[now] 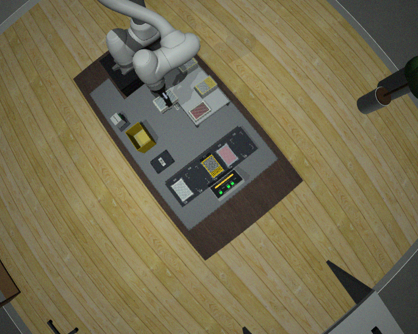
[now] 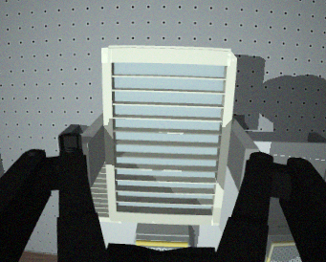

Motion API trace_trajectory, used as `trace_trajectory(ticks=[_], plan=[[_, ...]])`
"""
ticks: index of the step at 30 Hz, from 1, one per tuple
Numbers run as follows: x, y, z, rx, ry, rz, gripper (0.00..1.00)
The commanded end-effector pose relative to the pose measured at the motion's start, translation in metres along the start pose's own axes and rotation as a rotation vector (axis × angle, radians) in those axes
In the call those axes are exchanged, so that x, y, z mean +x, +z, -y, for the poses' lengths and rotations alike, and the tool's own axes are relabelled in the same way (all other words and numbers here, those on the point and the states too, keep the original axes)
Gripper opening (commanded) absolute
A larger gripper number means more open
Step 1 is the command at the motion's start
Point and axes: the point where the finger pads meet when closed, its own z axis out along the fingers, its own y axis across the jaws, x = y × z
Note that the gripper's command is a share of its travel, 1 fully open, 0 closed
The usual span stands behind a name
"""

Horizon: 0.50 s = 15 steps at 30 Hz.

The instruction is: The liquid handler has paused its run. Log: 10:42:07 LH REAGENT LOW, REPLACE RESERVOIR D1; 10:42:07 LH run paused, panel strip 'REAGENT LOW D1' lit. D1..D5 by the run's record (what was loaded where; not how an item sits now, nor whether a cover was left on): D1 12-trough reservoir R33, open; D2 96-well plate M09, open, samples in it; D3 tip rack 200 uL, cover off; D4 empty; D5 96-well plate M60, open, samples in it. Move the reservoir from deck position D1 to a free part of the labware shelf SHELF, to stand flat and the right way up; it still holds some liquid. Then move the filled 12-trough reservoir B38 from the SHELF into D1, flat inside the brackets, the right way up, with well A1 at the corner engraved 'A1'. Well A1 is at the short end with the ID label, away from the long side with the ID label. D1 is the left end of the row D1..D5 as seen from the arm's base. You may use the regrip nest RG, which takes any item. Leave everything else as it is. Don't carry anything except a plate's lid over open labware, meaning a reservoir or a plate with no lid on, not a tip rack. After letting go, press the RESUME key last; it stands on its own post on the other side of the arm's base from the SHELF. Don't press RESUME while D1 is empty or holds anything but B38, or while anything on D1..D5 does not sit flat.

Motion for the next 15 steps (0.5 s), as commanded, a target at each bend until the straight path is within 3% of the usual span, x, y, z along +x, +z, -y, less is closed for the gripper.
trace_trajectory(ticks=[1, 15], plan=[[0.000, 0.000, 0.005, 0.000, 0.000, 0.000, 0.00], [-0.001, 0.000, 0.037, 0.000, 0.000, 0.000, 0.00]])
